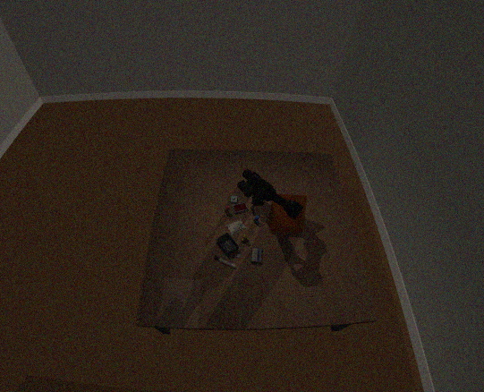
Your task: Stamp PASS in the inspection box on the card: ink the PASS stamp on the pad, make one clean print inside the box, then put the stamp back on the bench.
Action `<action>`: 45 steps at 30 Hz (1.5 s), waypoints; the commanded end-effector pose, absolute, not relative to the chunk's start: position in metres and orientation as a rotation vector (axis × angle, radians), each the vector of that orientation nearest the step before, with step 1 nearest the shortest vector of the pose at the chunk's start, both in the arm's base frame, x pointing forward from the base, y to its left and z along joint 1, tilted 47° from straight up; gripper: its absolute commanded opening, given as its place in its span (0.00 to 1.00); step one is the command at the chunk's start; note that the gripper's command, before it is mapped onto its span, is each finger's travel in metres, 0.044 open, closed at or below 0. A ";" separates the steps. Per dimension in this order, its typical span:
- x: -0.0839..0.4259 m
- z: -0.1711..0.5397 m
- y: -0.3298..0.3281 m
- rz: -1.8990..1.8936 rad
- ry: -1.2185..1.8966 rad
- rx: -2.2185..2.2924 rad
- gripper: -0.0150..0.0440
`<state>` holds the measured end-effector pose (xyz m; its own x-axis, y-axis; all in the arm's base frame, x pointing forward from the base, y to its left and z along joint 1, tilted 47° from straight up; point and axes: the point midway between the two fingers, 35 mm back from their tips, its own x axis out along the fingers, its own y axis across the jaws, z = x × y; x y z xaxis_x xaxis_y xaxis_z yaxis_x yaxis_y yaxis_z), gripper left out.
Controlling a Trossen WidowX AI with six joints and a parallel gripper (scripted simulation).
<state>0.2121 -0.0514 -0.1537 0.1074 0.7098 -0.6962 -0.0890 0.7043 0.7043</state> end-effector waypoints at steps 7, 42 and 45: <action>0.212 -0.162 -0.040 0.638 1.344 0.583 0.25; 0.200 -0.080 -0.129 0.634 1.347 0.580 0.71; 0.200 -0.080 -0.129 0.634 1.347 0.580 0.71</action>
<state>0.2008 -0.1283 -0.0801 0.1132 0.7113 -0.6937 -0.0781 0.7024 0.7075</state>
